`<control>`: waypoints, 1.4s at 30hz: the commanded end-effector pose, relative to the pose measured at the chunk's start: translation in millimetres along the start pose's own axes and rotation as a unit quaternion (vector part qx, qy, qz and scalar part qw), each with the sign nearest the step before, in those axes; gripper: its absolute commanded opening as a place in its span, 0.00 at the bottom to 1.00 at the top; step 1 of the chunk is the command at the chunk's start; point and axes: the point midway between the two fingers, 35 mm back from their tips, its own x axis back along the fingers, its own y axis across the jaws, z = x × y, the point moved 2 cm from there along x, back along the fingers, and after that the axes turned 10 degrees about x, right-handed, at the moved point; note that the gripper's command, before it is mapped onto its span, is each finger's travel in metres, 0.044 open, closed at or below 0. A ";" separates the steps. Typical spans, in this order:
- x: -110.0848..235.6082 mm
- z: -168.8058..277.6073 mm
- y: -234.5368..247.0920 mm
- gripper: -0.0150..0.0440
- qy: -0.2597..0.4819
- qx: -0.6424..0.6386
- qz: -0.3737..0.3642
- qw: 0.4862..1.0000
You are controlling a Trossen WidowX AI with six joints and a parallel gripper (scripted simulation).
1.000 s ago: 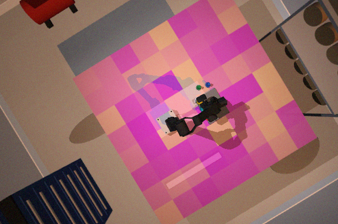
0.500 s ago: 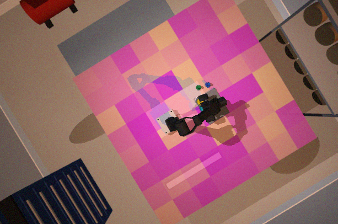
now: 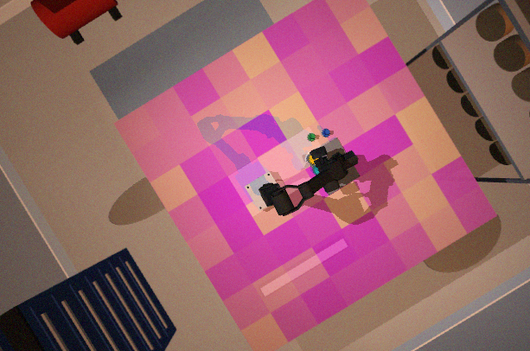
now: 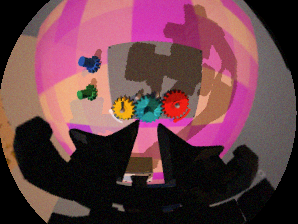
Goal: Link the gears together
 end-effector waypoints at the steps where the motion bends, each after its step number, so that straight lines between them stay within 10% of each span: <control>1: 20.8 -2.4 -0.1 0.49 -0.008 0.001 0.000 1.000; 15: 63.3 3.1 0.0 1.00 -0.009 0.001 0.001 1.000; 42: 63.3 3.1 0.0 1.00 -0.009 0.001 0.001 1.000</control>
